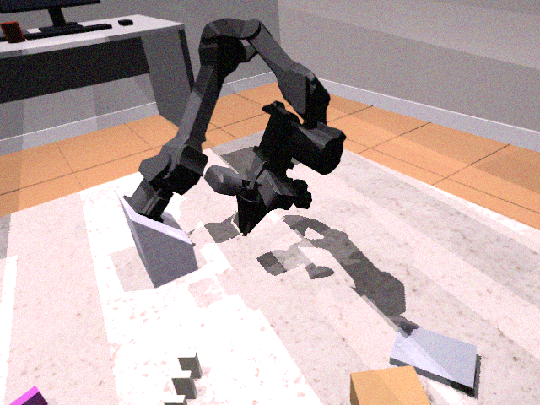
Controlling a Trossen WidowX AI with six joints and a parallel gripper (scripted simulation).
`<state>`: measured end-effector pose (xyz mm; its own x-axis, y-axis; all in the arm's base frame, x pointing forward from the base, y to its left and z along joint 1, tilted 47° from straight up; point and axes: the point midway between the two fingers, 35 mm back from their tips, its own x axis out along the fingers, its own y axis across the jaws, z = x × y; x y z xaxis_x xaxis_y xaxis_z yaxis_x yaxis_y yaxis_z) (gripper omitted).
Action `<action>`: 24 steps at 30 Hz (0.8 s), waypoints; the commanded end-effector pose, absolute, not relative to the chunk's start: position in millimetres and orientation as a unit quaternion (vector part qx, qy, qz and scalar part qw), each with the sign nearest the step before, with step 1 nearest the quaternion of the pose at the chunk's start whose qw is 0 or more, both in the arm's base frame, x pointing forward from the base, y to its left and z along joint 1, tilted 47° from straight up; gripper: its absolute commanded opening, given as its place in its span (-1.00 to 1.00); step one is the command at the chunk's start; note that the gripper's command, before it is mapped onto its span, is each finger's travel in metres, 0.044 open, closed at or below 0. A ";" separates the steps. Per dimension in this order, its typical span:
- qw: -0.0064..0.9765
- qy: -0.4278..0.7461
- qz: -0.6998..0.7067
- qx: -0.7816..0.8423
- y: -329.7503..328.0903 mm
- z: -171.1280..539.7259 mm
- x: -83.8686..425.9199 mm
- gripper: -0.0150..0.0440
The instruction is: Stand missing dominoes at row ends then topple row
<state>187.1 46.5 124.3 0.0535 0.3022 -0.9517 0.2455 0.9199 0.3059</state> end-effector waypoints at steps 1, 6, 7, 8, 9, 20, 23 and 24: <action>0.709 0.682 -0.010 0.177 45.0 116.1 184.7 -0.40; 0.728 0.667 -0.046 0.150 43.2 108.8 185.3 -0.40; 0.732 0.663 -0.053 0.145 42.8 107.5 185.6 -0.40; 0.737 0.659 -0.060 0.140 42.5 106.4 185.9 -0.40; 0.741 0.654 -0.067 0.135 42.2 105.3 186.2 -0.40; 0.792 0.587 -0.132 0.099 40.5 98.3 192.8 -0.40; 0.807 0.564 -0.147 0.094 40.7 97.9 195.0 -0.40; 0.812 0.556 -0.152 0.093 40.8 97.9 195.7 -0.40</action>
